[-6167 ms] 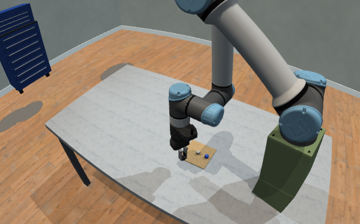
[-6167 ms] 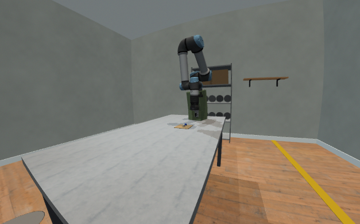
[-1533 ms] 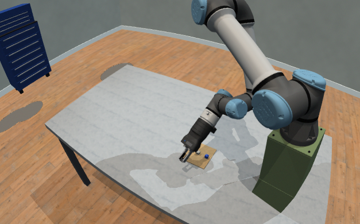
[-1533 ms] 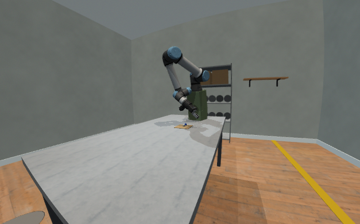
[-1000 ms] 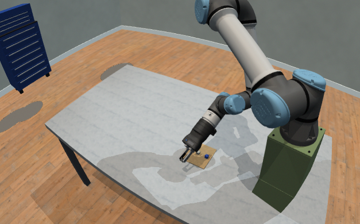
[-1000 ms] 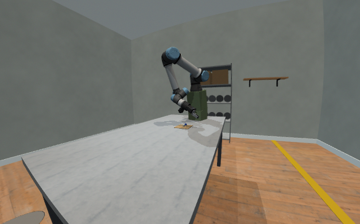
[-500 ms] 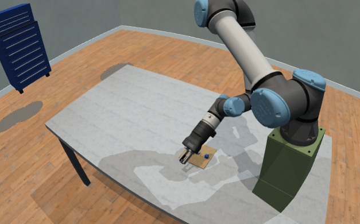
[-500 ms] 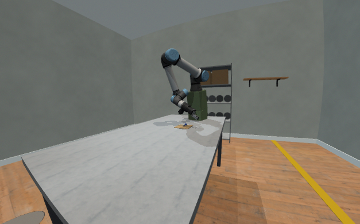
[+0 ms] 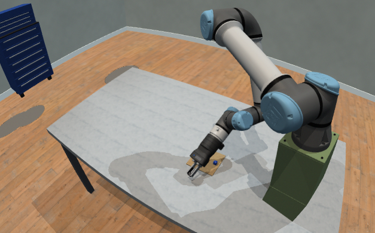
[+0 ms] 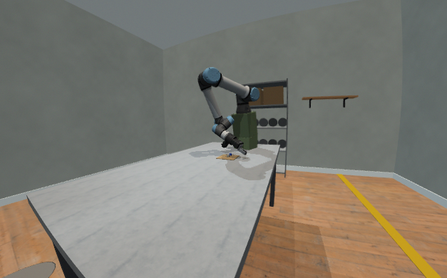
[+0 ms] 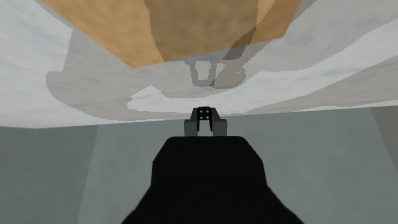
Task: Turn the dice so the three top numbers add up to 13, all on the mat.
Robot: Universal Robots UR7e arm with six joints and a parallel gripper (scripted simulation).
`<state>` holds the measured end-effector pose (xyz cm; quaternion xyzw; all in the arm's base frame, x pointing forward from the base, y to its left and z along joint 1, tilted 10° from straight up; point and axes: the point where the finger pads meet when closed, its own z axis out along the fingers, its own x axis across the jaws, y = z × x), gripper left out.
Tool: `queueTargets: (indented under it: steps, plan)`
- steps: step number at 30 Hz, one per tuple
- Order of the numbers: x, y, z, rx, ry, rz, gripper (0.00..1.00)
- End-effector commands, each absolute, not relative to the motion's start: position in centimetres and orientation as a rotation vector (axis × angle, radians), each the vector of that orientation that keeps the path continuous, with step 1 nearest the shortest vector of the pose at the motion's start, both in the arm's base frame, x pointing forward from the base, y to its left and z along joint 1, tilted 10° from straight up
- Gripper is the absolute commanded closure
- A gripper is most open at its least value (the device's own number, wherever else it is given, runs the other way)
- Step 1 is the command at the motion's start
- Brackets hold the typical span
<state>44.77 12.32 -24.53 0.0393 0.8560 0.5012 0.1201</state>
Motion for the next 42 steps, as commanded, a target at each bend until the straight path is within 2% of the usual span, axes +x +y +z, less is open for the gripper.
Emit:
queueTargets:
  steps: [1,42]
  plan:
    - [45.03,12.26,-25.67,0.115,2.5,1.464,0.66]
    - [45.14,12.23,-26.3,0.115,2.5,1.464,0.66]
